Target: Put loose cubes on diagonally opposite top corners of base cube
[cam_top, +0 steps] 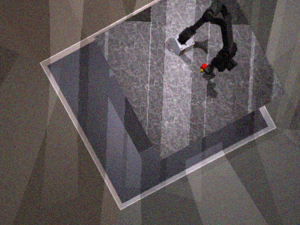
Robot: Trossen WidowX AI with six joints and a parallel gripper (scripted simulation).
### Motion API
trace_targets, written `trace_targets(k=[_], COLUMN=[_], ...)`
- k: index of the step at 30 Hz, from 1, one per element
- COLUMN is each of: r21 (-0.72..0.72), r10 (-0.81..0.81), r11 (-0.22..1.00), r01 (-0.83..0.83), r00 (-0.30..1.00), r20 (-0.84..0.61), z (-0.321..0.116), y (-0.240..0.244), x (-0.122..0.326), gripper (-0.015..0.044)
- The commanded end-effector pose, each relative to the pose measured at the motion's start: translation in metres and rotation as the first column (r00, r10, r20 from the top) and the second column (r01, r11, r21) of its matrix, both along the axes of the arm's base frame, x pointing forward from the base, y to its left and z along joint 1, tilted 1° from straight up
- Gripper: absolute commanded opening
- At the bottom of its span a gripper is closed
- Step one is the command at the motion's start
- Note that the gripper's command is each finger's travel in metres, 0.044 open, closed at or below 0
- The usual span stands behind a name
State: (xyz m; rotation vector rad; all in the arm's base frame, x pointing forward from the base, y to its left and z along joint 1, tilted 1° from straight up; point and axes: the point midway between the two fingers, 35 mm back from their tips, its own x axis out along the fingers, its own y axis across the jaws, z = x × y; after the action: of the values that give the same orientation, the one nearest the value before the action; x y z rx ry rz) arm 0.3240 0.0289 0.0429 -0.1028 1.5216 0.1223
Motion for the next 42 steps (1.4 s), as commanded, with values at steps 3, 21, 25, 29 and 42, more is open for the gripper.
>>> trace_targets(k=[3,21,25,29,42], r21=[-0.003,-0.003,-0.003,-0.003,-0.003], r10=[0.007,-0.001,-0.001,-0.001,-0.003], r11=[1.0,1.0,1.0,1.0,1.0], r01=[-0.007,0.001,0.001,0.001,0.003], r00=[1.0,1.0,1.0,1.0,1.0], r20=[-0.008,-0.008,-0.008,-0.008,-0.008], z=[-0.005,-0.034,-0.034,-0.034,-0.035], y=[0.0,0.0,0.0,0.0,0.0], x=[-0.001,0.002,0.002,0.002,0.002], gripper=[0.0105,0.0105,0.0105,0.0105,0.0105])
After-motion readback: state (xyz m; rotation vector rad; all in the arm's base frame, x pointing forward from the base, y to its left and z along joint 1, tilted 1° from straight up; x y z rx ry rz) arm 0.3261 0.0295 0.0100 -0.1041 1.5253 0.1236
